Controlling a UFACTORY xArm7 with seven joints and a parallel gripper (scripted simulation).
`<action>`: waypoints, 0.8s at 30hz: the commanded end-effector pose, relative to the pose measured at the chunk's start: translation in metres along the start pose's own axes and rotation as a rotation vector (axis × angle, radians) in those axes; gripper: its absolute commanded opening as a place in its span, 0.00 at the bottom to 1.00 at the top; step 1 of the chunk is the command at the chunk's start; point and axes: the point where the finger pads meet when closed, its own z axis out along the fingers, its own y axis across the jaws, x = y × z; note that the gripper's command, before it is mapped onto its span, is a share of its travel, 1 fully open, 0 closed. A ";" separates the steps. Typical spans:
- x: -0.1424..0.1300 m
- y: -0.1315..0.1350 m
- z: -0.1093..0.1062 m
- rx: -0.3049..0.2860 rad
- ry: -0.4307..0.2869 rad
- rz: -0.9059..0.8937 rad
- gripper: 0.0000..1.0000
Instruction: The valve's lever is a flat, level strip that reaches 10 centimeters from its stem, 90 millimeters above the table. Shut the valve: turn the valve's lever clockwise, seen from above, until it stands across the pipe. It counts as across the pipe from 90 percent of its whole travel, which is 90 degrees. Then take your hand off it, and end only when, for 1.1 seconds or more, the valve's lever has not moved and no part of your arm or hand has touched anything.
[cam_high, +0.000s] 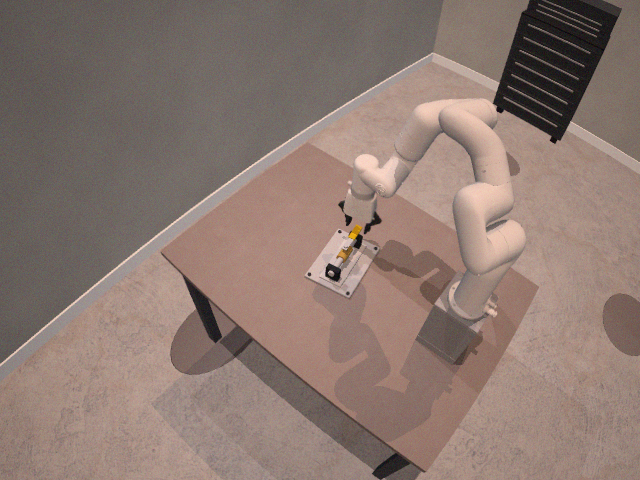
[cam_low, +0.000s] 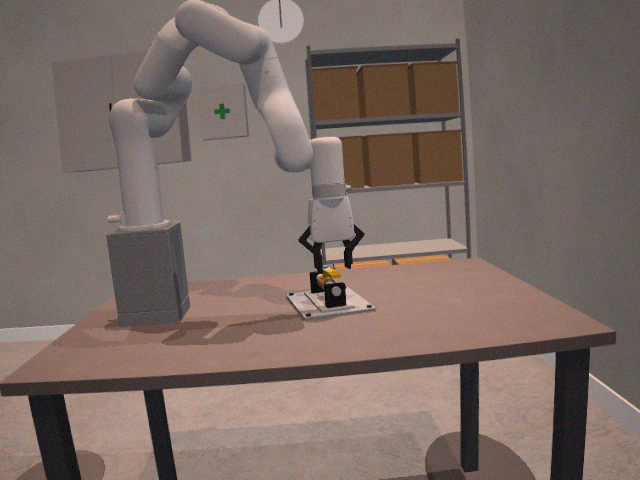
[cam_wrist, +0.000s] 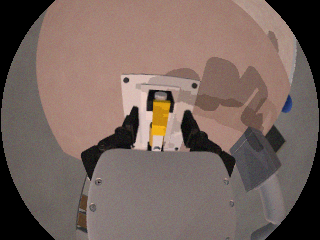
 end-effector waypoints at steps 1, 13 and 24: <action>0.001 -0.002 -0.001 0.004 0.002 0.000 0.68; 0.001 -0.002 0.000 0.004 0.002 0.000 0.68; 0.001 -0.002 0.004 0.004 0.002 0.000 0.68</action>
